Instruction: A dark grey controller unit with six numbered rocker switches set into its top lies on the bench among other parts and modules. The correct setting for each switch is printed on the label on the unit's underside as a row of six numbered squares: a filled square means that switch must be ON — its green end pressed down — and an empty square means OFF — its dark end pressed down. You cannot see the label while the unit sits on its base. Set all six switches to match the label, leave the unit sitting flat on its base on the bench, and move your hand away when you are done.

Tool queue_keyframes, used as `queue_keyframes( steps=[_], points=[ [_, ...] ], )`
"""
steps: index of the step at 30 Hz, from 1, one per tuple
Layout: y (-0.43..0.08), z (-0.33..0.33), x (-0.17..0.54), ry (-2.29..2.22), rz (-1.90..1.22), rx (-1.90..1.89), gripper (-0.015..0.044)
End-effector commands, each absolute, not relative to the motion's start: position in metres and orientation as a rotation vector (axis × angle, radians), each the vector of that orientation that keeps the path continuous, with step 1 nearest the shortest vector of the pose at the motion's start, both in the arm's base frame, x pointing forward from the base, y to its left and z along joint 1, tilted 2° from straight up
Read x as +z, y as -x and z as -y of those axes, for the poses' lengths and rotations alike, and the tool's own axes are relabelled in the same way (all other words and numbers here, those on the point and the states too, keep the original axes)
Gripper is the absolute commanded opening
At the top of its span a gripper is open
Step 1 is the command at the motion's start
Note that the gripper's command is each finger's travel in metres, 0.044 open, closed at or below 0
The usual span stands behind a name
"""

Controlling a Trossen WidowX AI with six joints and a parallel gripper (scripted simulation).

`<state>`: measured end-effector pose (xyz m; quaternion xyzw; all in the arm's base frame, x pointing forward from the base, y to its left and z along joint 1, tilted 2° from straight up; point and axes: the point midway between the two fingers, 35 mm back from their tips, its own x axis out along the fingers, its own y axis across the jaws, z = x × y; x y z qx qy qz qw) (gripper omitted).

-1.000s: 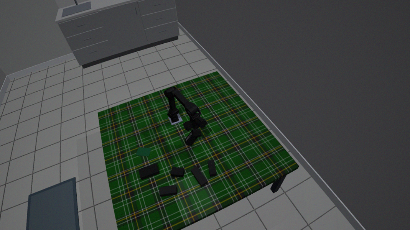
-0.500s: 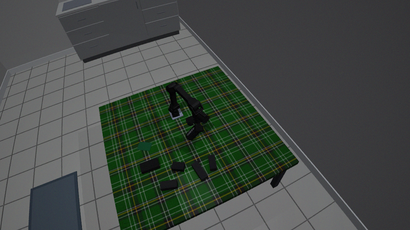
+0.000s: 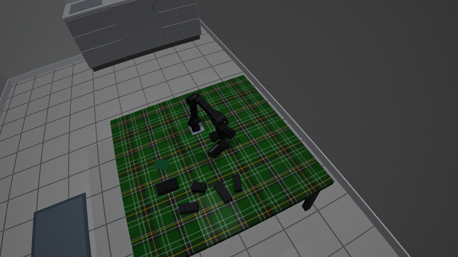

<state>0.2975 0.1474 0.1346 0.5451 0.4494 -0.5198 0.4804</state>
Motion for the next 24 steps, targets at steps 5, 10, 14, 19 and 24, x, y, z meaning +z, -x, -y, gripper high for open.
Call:
queue_keyframes(
  steps=[5,10,14,19,24],
  points=[
    [-0.299,-0.149,0.125,-1.322,-1.091,-1.296,0.0338],
    [-0.299,-0.152,0.122,-1.322,-1.091,-1.296,0.0338],
    [-0.3,-0.154,0.12,-1.322,-1.091,-1.295,0.0338],
    [-0.3,-0.157,0.117,-1.322,-1.091,-1.295,0.0338],
    [-0.301,-0.159,0.114,-1.322,-1.091,-1.295,0.0338]
  ],
)
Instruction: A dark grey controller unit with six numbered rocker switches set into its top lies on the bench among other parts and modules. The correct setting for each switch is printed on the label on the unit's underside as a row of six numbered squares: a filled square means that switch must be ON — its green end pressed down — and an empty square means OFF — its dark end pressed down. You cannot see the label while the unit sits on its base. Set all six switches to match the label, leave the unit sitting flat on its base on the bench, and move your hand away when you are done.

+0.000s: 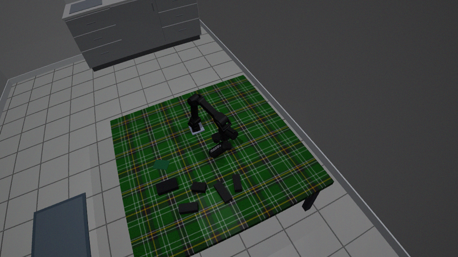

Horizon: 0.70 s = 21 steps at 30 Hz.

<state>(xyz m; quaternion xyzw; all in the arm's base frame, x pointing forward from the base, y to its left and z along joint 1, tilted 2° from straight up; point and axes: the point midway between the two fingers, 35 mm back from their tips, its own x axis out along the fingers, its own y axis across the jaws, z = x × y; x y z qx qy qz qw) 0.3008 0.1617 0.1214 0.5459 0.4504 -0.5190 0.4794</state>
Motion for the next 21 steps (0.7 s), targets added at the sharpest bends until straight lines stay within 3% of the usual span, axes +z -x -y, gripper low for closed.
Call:
queue_keyframes(
  steps=[1,21],
  points=[
    [-0.301,-0.16,0.113,-1.322,-1.091,-1.295,0.0338],
    [-0.303,-0.169,0.1,-1.323,-1.092,-1.295,0.0338]
  ],
)
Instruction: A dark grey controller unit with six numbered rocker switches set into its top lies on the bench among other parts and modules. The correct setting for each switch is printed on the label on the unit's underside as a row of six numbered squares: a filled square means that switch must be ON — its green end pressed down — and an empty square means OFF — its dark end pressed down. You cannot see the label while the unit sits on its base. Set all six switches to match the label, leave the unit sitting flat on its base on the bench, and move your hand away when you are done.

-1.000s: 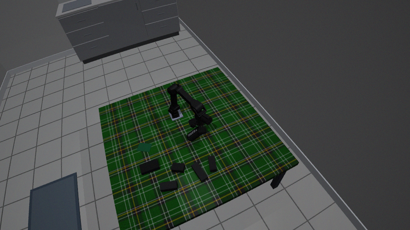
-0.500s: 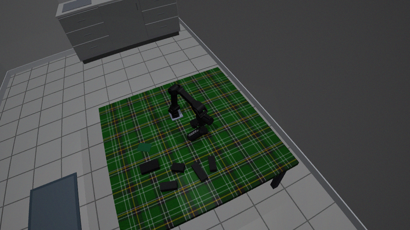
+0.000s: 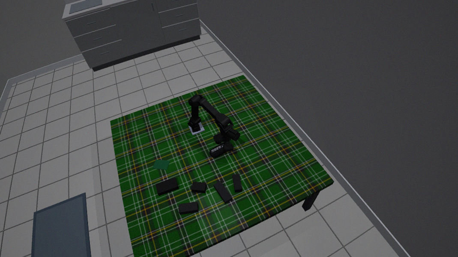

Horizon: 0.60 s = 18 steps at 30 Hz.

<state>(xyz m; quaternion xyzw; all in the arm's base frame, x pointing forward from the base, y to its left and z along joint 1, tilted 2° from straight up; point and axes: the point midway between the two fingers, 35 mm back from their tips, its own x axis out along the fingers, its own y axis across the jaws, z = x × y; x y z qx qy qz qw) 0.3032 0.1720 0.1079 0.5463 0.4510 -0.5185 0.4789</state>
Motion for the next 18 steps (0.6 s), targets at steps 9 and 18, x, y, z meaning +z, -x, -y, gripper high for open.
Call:
queue_keyframes(
  steps=[9,18],
  points=[
    [-0.304,-0.173,0.094,-1.323,-1.092,-1.295,0.0338],
    [-0.304,-0.176,0.088,-1.323,-1.092,-1.295,0.0338]
  ],
)
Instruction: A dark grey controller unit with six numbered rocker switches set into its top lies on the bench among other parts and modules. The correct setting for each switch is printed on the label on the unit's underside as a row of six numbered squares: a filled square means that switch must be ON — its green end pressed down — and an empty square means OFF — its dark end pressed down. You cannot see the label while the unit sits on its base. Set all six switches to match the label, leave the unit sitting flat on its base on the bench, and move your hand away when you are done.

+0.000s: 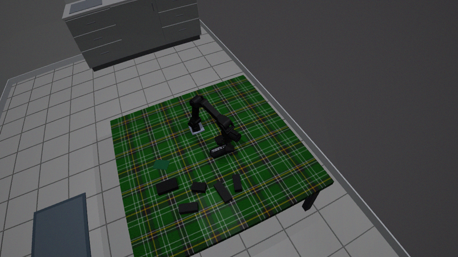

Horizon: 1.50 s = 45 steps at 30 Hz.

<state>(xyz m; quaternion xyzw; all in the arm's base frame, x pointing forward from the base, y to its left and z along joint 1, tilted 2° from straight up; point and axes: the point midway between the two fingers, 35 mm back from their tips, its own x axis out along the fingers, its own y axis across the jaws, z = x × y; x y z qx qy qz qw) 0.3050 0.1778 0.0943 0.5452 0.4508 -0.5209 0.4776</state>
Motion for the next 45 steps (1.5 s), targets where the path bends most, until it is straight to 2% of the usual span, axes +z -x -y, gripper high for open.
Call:
queue_keyframes(
  steps=[1,45],
  points=[
    [-0.304,-0.176,0.087,-1.323,-1.092,-1.295,0.0338],
    [-0.307,-0.187,0.054,-1.324,-1.092,-1.294,0.0338]
  ],
)
